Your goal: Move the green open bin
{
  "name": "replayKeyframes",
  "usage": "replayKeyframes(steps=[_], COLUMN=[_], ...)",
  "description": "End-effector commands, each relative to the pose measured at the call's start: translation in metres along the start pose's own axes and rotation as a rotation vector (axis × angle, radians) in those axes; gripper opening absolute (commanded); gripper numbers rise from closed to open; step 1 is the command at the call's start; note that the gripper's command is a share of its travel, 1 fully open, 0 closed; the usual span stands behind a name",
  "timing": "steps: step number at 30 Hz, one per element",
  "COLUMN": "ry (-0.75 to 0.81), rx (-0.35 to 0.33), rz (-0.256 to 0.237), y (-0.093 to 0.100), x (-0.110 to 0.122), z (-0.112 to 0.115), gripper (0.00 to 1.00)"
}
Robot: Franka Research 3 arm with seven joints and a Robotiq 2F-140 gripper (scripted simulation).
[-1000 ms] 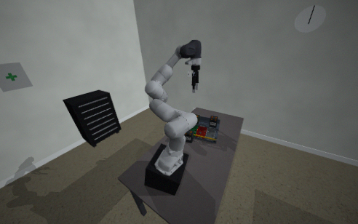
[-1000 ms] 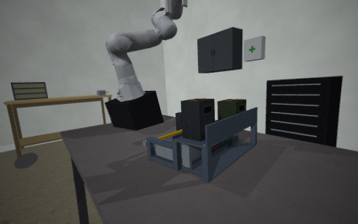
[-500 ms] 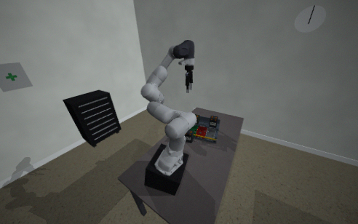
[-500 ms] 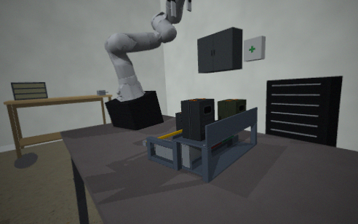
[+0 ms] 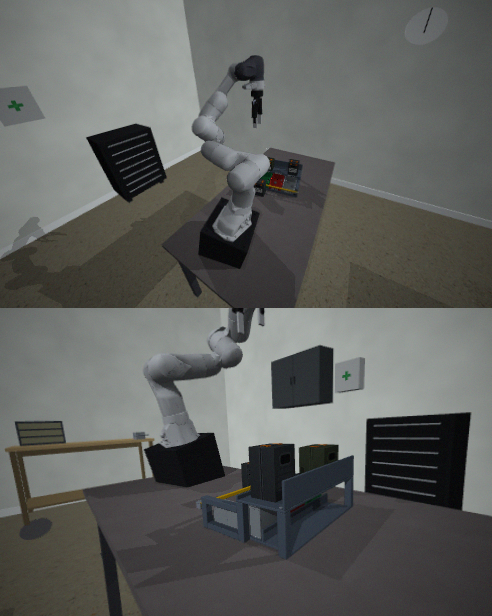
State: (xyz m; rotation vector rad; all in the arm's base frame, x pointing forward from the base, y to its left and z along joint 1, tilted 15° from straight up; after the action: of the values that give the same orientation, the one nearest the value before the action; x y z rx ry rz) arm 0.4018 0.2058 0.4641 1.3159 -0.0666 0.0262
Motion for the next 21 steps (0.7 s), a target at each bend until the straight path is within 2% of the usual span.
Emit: replayKeyframes(steps=[1,21], ry=[-0.022,-0.022], rx=[0.005,0.005], rz=[-0.002,-0.002], y=[-0.0001,-0.0001], x=[-0.0012,0.0035], z=[-0.0012,0.0069], gripper=[0.57,0.57])
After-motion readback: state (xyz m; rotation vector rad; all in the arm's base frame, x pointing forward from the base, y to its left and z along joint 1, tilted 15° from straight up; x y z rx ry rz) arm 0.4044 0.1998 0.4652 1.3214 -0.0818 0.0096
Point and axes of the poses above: the point where the finger pads meet when closed, its own y axis back along the fingers, its own x axis across the jaws, z = x × y, the point moved 6 cm from there along y, back along the fingers, and after that the axes turned 10 degrees about -y, right-handed, at the moved point
